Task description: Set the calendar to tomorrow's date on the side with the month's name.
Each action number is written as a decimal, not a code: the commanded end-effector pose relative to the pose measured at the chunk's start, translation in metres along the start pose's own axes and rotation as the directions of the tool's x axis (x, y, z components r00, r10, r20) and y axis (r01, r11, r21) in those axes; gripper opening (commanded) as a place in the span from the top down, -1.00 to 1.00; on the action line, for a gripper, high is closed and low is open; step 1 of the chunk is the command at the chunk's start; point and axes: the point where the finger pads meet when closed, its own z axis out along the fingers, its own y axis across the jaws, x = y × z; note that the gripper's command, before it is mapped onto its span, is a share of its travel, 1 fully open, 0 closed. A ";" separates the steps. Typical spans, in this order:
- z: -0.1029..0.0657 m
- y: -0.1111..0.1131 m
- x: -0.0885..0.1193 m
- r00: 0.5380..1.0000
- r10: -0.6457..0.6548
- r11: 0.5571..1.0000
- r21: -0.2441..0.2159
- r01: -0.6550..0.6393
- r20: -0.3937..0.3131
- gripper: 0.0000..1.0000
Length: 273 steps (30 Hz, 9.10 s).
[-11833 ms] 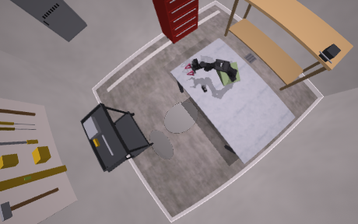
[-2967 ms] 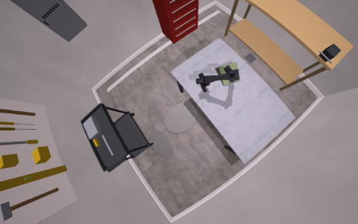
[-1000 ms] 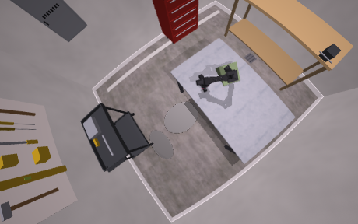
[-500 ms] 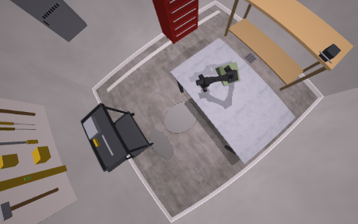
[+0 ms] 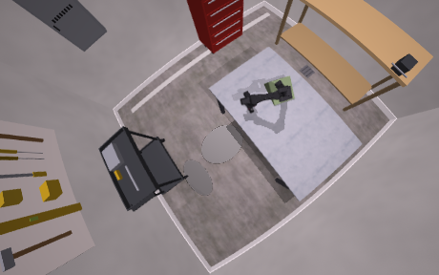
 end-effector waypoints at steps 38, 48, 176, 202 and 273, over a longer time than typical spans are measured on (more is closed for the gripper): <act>-0.031 0.002 -0.001 1.000 0.000 1.000 -0.009 0.000 0.003 0.49; -0.097 0.001 -0.001 1.000 0.000 1.000 -0.009 0.000 0.004 0.49; 0.004 -0.093 0.093 0.457 -0.889 0.457 -0.003 0.889 0.007 0.49; 0.008 -0.093 0.093 0.457 -0.889 0.457 -0.003 0.889 0.006 0.49; 0.008 -0.093 0.093 0.457 -0.889 0.457 -0.003 0.889 0.006 0.49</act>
